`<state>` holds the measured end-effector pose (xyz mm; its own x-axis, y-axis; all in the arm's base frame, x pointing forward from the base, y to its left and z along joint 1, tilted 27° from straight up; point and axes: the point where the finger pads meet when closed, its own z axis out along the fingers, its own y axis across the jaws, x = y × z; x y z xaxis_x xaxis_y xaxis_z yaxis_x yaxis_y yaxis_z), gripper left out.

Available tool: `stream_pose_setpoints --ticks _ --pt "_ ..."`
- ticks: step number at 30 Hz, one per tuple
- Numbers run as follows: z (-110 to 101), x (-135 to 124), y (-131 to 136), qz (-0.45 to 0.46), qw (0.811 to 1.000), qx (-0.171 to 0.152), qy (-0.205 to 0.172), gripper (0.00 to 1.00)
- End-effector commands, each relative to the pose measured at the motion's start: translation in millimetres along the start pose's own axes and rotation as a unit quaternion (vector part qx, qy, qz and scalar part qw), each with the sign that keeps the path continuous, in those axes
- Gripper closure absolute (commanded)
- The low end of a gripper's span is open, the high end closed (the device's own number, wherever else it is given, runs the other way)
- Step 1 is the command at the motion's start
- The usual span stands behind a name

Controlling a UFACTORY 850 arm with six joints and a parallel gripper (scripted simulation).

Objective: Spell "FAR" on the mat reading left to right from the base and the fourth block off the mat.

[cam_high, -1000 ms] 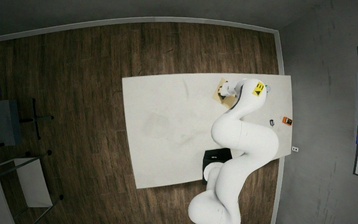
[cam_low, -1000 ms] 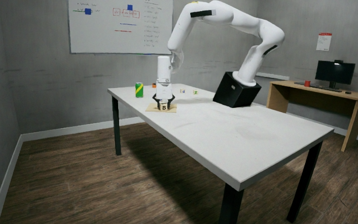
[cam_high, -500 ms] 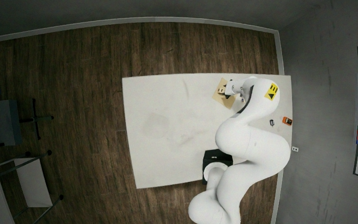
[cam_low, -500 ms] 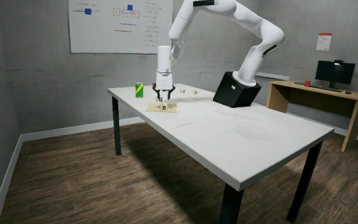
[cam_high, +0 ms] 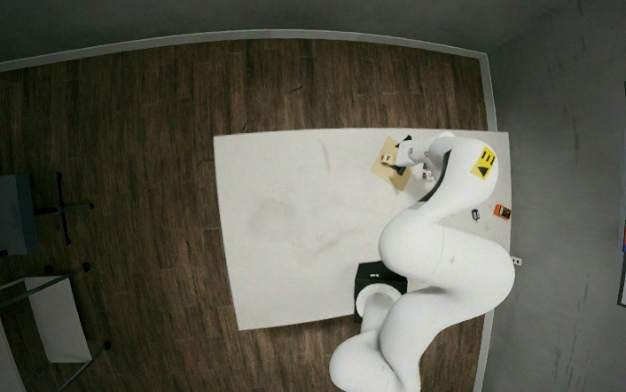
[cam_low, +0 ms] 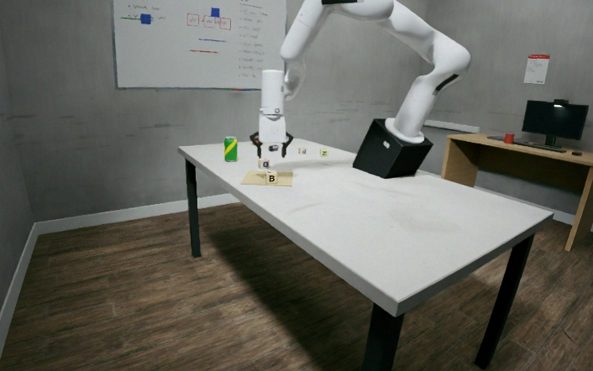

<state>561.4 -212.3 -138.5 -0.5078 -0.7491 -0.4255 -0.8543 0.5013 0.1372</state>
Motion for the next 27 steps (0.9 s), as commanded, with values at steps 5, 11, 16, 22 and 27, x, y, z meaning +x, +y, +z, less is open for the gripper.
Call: stream_pose_setpoints --ticks 5,11,16,22,27 --pt "-1 0 -1 0.000 1.000 0.001 0.000 0.00" --pt "-1 0 -1 0.000 1.000 0.001 0.000 0.00" --pt "-2 4 -1 -0.001 1.000 0.001 0.000 0.00" --pt "-13 85 -3 -0.012 1.000 0.004 0.004 0.00" --pt "-20 145 3 -0.020 1.000 0.005 0.006 0.00"
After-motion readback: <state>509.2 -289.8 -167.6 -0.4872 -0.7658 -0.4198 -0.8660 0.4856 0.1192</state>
